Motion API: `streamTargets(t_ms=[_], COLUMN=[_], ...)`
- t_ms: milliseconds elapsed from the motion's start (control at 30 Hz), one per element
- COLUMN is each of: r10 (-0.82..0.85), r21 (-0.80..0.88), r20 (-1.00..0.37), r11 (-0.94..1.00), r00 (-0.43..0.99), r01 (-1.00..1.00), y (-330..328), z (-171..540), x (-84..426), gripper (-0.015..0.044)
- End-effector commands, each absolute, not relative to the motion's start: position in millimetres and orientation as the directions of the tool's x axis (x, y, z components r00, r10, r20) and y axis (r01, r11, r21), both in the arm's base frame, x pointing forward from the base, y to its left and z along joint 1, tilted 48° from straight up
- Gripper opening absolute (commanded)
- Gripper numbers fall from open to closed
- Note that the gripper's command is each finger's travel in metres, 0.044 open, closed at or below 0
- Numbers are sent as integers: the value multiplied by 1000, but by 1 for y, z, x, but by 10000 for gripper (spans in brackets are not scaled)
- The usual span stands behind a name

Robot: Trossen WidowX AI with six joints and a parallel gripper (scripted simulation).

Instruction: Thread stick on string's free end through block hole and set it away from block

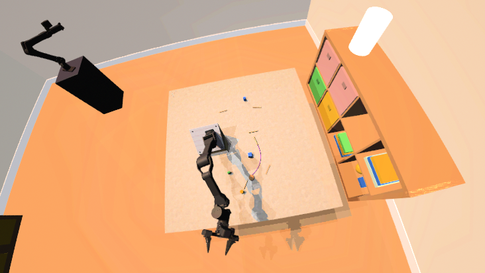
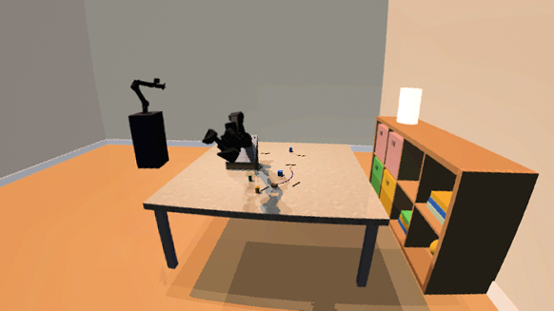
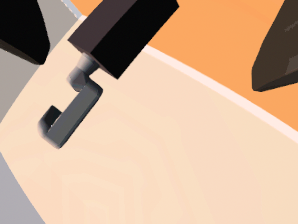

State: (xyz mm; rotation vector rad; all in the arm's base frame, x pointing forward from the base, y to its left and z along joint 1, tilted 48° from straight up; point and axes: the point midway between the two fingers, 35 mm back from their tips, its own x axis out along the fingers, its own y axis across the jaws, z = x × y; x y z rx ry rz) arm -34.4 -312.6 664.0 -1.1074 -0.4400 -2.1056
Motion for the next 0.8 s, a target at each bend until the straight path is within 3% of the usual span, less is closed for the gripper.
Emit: streamTargets(t_ms=[0, 367, 767], r10=[-607, -887, -997], r21=[-181, -512, -846], r20=[726, 446, -13], r11=[-621, -362, 53], r00=[-323, -119, 80], r01=[762, 779, 530], y=[-354, -409, -408], z=[627, 526, 370], x=[3, 102, 212], gripper=[440, 440, 440])
